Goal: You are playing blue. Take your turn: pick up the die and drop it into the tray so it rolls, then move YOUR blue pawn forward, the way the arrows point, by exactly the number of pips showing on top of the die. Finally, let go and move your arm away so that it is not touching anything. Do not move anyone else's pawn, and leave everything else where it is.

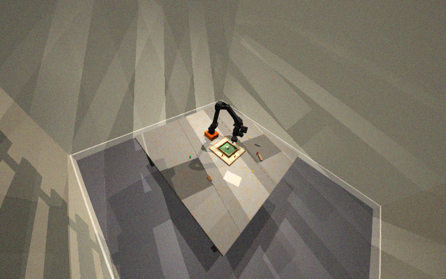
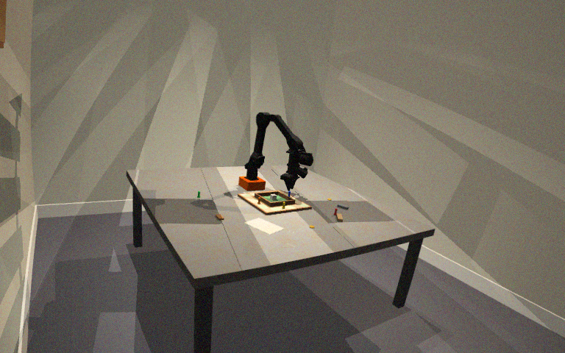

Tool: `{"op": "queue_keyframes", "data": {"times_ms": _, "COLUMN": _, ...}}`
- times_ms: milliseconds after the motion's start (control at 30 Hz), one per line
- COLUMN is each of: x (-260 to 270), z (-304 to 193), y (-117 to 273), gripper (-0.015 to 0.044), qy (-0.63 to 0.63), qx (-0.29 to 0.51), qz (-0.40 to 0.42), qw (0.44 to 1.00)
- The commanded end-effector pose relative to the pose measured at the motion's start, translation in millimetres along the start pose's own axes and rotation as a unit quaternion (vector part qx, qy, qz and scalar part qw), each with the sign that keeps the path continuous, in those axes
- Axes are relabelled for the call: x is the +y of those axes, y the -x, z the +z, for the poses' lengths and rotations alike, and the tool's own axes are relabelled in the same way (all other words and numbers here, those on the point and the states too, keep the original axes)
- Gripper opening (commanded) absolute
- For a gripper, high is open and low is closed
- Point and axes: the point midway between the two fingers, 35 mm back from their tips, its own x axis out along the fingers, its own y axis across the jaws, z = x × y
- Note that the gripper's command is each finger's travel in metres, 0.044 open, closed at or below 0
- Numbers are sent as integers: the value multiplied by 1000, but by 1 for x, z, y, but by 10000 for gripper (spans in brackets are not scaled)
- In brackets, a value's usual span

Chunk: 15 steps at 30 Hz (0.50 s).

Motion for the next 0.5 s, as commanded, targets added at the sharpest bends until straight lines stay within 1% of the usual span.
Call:
{"op": "queue_keyframes", "data": {"times_ms": 0, "x": 1, "z": -2, "y": -9, "gripper": 200, "qy": 2, "qx": 5, "qz": 1, "qw": 1000}}
{"op": "queue_keyframes", "data": {"times_ms": 467, "x": 1, "z": -3, "y": -31, "gripper": 200, "qy": 2, "qx": 5, "qz": 1, "qw": 1000}}
